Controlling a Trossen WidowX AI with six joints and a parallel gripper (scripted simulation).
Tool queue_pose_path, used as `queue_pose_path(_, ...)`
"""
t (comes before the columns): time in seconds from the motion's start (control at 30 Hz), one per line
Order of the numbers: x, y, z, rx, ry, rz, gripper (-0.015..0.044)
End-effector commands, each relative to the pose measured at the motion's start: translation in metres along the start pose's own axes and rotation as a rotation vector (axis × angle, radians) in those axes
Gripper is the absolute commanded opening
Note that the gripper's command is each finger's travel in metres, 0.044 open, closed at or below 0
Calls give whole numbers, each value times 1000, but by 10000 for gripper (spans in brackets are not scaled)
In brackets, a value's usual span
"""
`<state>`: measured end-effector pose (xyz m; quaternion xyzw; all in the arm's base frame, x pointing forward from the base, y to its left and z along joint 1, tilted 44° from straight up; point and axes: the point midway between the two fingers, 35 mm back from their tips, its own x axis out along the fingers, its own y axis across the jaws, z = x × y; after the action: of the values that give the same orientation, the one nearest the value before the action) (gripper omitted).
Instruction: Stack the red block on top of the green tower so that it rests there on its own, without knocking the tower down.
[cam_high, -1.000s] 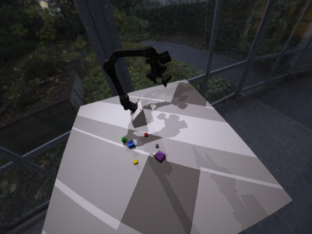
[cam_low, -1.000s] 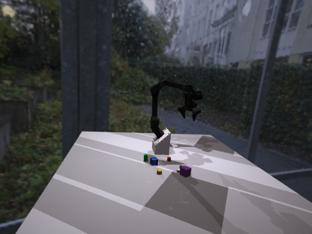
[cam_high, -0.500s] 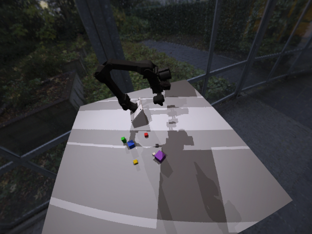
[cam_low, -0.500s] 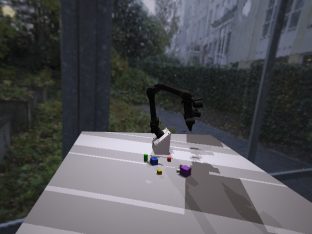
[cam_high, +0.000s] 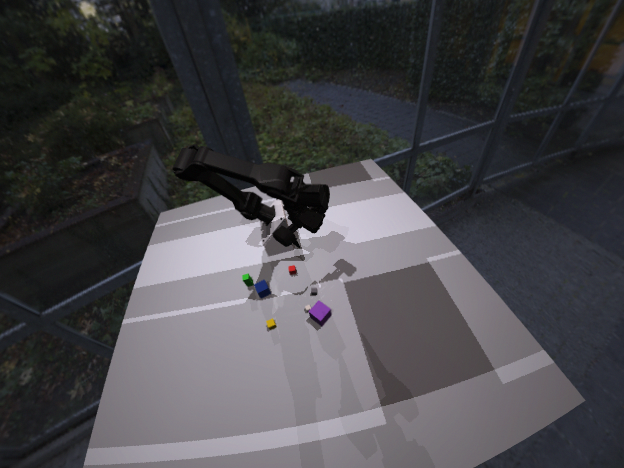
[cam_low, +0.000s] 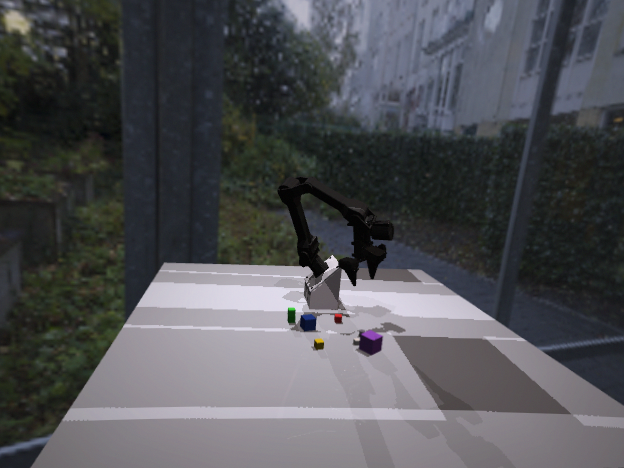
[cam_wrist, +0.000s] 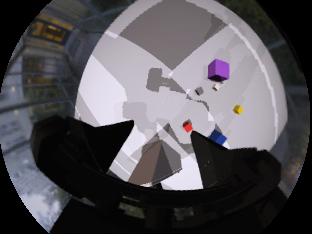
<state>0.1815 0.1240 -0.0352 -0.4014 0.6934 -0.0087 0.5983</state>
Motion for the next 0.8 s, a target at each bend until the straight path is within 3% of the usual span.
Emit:
queue_pose_path(0.0,14,-26,-5,185,7,-34,440)
queue_pose_path(0.33,51,-84,-33,674,39,-145,440)
queue_pose_path(0.57,53,-83,-33,682,39,-147,440)
queue_pose_path(0.77,81,-86,-36,682,39,-148,440)
